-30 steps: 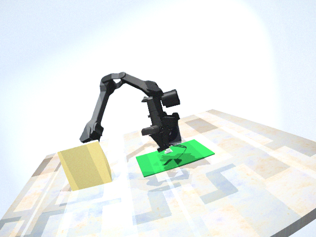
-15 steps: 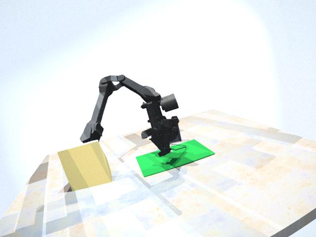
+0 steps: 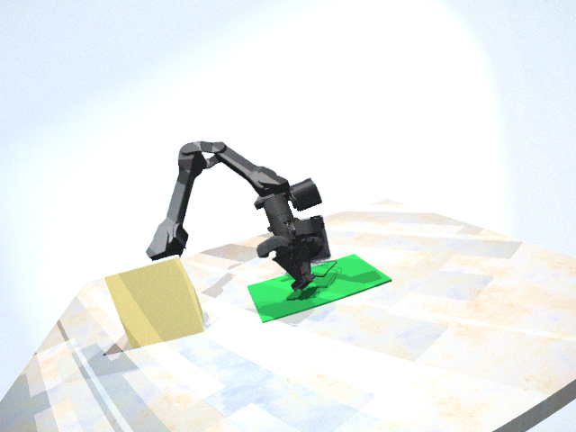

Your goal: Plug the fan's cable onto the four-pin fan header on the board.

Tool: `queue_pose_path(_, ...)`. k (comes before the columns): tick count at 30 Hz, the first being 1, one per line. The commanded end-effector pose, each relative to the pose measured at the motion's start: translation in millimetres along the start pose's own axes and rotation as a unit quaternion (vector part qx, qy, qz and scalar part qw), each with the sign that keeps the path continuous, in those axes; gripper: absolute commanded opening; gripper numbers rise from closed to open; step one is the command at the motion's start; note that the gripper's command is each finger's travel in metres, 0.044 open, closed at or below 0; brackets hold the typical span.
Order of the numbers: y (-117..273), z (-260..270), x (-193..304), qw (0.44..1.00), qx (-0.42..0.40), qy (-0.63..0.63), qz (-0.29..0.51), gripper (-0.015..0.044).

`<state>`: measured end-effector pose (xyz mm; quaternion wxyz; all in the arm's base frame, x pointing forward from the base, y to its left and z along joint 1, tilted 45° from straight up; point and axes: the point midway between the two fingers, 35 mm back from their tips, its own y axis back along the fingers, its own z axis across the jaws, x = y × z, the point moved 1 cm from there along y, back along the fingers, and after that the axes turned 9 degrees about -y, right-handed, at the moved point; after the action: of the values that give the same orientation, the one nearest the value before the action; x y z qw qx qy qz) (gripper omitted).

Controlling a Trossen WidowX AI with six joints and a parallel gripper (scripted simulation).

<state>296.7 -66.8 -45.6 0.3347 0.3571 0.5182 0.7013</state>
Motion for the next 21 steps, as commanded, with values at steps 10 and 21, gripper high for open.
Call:
queue_pose_path(10,-5.9,-0.8,3.3,0.997,0.013,-0.008,-0.072,0.0000)
queue_pose_path(21,-7.5,1.0,5.4,0.991,0.012,-0.015,-0.132,0.0000)
